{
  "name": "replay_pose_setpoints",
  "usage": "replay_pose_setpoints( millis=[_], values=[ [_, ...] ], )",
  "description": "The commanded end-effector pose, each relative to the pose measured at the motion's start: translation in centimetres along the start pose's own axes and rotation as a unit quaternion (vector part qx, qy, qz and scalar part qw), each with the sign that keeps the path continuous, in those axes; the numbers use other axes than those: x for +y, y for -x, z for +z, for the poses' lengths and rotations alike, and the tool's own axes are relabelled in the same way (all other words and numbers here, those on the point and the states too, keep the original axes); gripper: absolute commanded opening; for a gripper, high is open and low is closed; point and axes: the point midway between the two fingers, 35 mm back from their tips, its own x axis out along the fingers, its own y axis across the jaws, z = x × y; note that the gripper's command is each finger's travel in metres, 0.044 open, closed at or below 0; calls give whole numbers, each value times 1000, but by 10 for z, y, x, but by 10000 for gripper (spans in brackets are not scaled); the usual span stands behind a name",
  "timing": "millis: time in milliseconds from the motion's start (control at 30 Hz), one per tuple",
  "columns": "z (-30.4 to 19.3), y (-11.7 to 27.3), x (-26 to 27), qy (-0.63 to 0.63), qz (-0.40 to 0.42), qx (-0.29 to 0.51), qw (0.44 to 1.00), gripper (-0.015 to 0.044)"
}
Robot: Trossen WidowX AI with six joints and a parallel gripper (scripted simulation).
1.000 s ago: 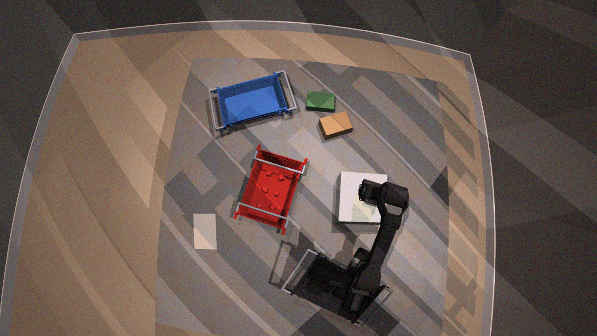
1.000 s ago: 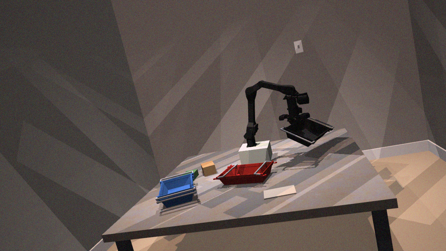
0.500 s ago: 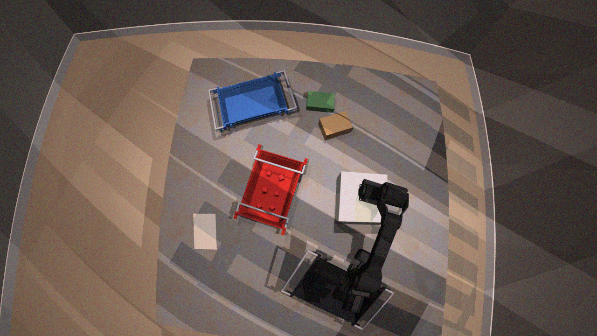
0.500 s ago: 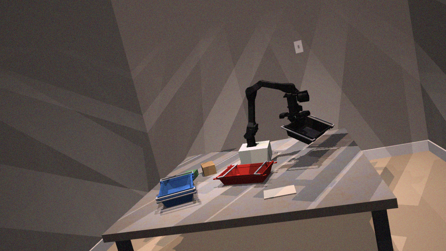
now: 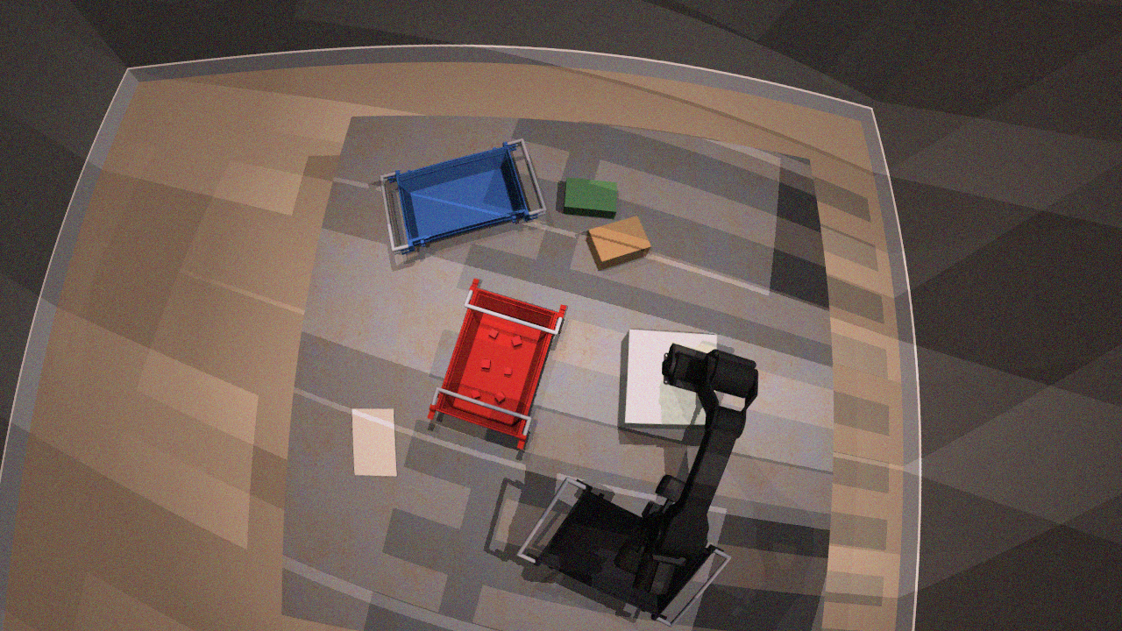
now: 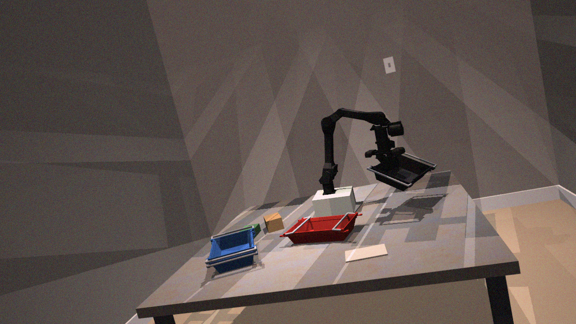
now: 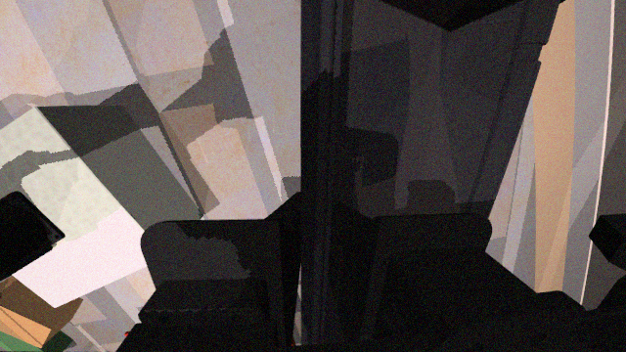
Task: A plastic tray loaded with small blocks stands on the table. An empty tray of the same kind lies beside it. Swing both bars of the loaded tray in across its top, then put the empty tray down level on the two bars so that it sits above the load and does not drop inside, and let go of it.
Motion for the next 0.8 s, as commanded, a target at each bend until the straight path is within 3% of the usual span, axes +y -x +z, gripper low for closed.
replay_pose_setpoints(
  millis=[0, 767],
  values=[
    [1, 6, -4, 1, -12, -2, 1000, 0],
    [-69, 4, -13, -109, -10, 2, 994, 0]
  ],
)
